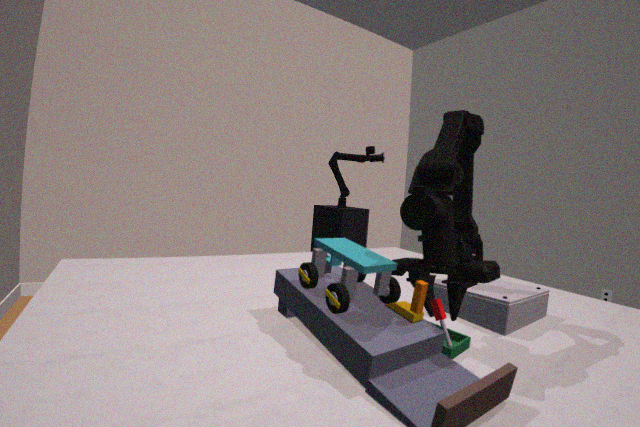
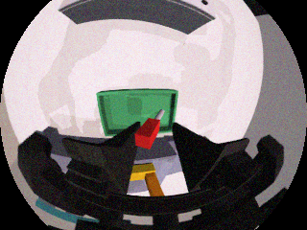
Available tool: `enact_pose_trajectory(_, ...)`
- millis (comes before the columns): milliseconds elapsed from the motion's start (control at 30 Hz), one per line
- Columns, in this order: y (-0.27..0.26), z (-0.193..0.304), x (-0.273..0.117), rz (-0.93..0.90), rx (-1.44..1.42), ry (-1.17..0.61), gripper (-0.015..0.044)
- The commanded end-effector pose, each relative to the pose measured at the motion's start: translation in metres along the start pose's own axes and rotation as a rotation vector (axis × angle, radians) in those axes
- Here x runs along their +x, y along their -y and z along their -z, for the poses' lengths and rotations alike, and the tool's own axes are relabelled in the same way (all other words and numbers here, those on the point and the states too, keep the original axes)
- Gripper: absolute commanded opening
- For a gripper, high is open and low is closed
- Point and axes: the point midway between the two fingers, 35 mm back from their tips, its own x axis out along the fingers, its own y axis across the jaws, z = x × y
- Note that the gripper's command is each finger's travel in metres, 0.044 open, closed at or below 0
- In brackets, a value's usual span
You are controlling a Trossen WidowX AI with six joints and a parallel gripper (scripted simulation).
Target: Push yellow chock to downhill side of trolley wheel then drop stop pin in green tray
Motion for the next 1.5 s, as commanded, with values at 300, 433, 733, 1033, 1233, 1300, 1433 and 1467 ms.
enact_pose_trajectory(300,-0.008,0.0,0.002,0.004,-0.005,0.002,0.019)
enact_pose_trajectory(433,-0.01,0.0,0.003,0.004,-0.005,0.002,0.019)
enact_pose_trajectory(733,-0.015,0.0,0.005,0.004,-0.005,0.002,0.019)
enact_pose_trajectory(1033,-0.021,0.0,0.007,0.003,-0.005,0.002,0.019)
enact_pose_trajectory(1233,-0.025,0.001,0.009,0.003,-0.005,0.002,0.019)
enact_pose_trajectory(1300,-0.026,0.001,0.01,0.003,-0.005,0.002,0.019)
enact_pose_trajectory(1433,-0.028,0.001,0.011,0.003,-0.005,0.002,0.019)
enact_pose_trajectory(1467,-0.029,0.001,0.011,0.002,-0.005,0.002,0.019)
